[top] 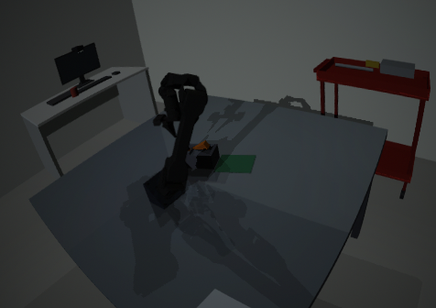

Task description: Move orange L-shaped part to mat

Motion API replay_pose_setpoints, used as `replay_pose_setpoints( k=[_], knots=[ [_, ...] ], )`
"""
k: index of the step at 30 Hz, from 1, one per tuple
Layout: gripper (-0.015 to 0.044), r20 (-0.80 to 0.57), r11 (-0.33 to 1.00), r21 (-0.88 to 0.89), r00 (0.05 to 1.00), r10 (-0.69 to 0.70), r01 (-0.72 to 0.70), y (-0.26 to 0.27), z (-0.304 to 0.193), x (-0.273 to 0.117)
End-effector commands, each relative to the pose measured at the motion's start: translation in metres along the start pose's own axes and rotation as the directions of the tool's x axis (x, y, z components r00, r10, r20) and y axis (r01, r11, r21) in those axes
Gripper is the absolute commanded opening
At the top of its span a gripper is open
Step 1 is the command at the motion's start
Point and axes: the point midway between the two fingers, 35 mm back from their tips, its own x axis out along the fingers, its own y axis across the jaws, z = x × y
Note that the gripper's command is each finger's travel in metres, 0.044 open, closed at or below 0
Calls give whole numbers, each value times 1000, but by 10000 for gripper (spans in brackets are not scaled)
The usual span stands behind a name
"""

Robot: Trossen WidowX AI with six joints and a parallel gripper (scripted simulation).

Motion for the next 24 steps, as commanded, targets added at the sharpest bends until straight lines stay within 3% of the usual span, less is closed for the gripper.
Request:
replay_pose_setpoints(
  k=[1,24],
  knots=[
    [180,-1,1000,5,1000,6,-6,-5,-4,-28],
    [180,21,1000,4,1000,10,-11,-3,-1,-26]
  ],
)
